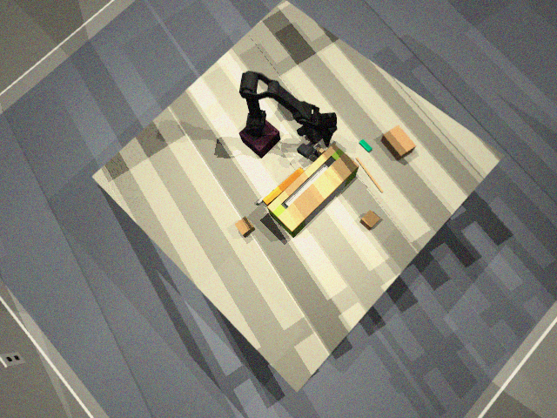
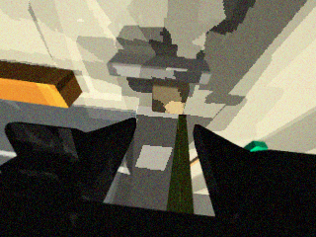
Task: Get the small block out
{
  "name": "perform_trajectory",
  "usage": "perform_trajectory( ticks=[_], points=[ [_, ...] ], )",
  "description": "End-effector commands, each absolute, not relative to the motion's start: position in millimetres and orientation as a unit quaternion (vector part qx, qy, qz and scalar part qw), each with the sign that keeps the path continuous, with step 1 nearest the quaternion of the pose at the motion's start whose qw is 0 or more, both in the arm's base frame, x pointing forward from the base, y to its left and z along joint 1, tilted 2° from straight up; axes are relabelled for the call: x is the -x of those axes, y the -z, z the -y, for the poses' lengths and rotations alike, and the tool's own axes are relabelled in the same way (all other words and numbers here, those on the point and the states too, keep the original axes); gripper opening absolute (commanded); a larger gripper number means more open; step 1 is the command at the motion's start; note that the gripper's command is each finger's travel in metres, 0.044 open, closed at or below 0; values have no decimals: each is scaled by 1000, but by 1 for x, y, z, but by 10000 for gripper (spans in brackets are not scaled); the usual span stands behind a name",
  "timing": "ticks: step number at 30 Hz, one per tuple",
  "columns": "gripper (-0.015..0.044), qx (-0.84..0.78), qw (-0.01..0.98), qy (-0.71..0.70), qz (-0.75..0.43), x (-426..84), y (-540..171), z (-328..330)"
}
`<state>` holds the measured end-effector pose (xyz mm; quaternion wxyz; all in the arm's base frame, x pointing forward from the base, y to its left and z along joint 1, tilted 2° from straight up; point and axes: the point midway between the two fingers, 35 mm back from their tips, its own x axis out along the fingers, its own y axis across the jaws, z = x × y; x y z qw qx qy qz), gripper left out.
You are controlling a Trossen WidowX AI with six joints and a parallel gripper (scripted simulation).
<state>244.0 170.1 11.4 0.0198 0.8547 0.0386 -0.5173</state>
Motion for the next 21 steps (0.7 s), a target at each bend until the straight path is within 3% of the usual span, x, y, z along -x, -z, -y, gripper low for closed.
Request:
perform_trajectory(
  ticks=[1, 21],
  points=[
    [285, -854, 21, 519, -40, -243, -5, -170],
    [285, -853, 21, 519, -40, -242, 27, -171]
  ],
)
